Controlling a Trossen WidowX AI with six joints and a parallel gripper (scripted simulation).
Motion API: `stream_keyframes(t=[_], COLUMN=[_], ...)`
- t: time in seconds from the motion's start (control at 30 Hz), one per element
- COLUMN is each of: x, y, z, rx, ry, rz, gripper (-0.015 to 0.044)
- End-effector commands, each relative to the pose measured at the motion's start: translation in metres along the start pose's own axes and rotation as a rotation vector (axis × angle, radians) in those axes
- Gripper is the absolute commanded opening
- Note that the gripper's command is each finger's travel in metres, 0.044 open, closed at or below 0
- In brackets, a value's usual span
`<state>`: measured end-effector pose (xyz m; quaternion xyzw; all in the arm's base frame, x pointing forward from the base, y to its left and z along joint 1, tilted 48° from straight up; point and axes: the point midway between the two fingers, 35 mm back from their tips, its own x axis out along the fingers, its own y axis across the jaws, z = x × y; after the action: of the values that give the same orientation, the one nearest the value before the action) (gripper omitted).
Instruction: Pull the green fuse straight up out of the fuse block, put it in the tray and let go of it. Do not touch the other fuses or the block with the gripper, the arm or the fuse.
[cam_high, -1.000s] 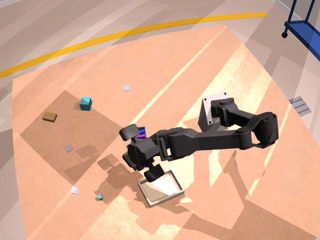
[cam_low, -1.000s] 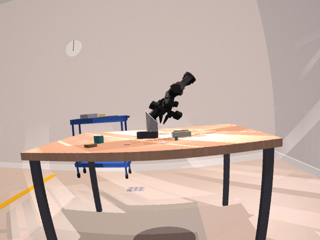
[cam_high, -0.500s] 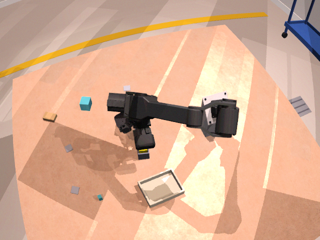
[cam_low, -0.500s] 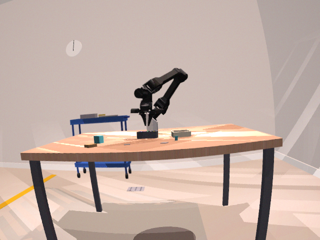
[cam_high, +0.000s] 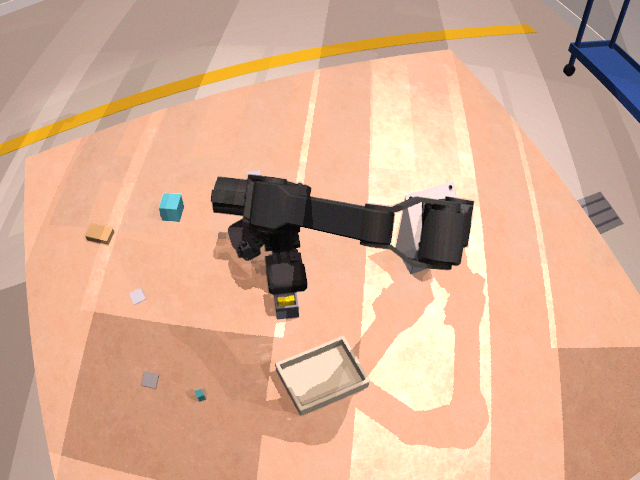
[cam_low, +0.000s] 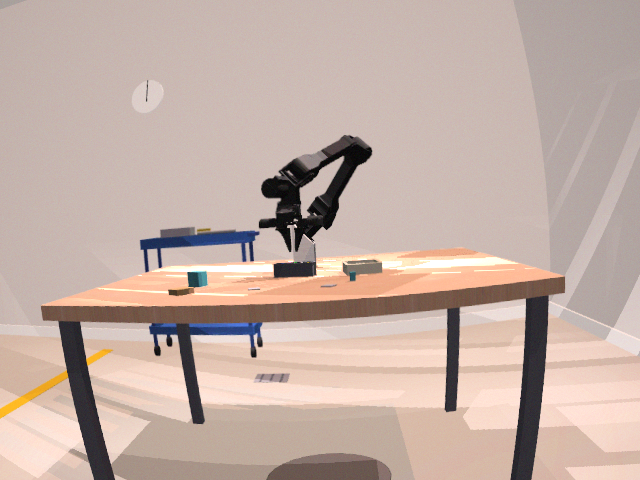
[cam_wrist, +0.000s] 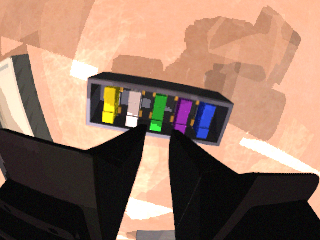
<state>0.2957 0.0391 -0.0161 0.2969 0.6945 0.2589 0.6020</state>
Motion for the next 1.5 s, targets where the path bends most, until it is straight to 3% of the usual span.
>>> stream_keyframes(t=[0.0, 1.47], x=[0.005, 0.034], y=[0.000, 0.001], z=[0.000, 0.000], rx=[0.005, 0.005], ry=[0.002, 0.002], rz=[0.007, 0.009], gripper=[0.0074, 0.0074])
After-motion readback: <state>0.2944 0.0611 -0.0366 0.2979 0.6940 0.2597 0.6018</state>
